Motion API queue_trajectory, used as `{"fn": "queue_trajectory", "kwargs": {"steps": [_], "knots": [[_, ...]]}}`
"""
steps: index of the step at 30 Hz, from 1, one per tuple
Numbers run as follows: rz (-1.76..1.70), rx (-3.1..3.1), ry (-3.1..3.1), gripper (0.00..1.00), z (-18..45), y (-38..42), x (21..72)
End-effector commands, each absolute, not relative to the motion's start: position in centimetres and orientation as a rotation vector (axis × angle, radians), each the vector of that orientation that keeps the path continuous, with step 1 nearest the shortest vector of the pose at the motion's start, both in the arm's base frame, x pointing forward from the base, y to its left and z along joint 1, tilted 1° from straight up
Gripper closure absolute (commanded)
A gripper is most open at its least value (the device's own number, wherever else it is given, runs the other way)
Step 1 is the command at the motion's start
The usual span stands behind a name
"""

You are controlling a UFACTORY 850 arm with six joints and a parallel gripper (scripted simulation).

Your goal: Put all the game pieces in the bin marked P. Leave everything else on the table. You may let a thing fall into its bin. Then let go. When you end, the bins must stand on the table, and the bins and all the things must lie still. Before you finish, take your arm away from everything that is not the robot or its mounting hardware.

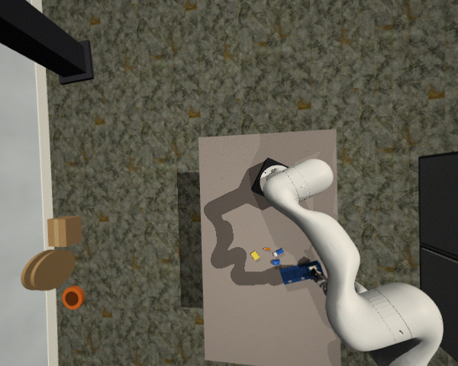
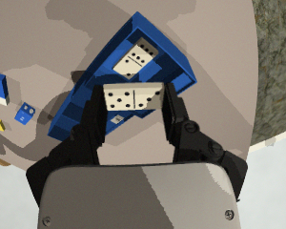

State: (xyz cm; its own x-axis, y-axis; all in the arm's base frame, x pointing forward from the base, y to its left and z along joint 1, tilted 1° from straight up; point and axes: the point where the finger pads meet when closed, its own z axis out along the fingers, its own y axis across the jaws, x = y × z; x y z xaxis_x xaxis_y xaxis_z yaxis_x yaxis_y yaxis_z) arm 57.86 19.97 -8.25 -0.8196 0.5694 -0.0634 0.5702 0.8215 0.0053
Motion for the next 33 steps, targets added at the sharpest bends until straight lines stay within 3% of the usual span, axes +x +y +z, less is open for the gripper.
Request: {"fn": "queue_trajectory", "kwargs": {"steps": [1,33], "knots": [[-0.01,0.689,3.008,1.0,-8.16,20.02,57.94],[0.03,-0.333,3.107,1.0,-8.16,20.05,57.9]]}}
